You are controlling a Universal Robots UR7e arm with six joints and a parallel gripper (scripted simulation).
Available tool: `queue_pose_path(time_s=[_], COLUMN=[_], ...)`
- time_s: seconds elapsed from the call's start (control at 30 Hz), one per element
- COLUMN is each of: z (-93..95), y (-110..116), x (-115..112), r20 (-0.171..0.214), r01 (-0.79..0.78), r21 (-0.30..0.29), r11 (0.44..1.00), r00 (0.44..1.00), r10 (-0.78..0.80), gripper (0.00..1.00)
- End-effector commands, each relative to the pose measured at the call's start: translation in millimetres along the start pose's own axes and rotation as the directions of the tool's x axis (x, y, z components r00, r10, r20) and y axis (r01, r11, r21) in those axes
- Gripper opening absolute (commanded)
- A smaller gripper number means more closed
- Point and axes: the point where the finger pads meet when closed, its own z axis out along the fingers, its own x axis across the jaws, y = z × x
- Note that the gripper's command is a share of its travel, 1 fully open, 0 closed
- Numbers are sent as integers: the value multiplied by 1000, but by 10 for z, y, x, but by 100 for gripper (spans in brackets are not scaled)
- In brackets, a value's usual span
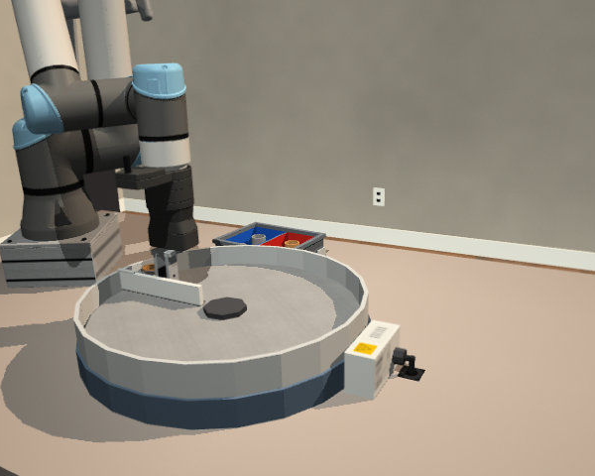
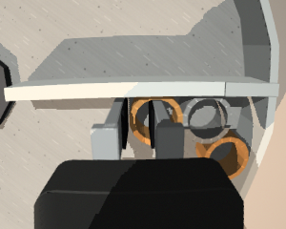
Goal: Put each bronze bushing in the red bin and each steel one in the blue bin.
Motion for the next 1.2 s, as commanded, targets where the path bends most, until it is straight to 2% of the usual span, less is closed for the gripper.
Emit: queue_pose_path(time_s=[0.0,0.27,0.3,1.17], z=[35,35,32,32], y=[-2,-2,-2,-2], x=[-4,-4,-4,-4], r20=[1,1,1,1], r01=[0,0,0,0], r21=[1,1,1,1], r11=[1000,1000,1000,1000], r00=[1000,1000,1000,1000], r10=[0,0,0,0], gripper=[40,40,0,0])
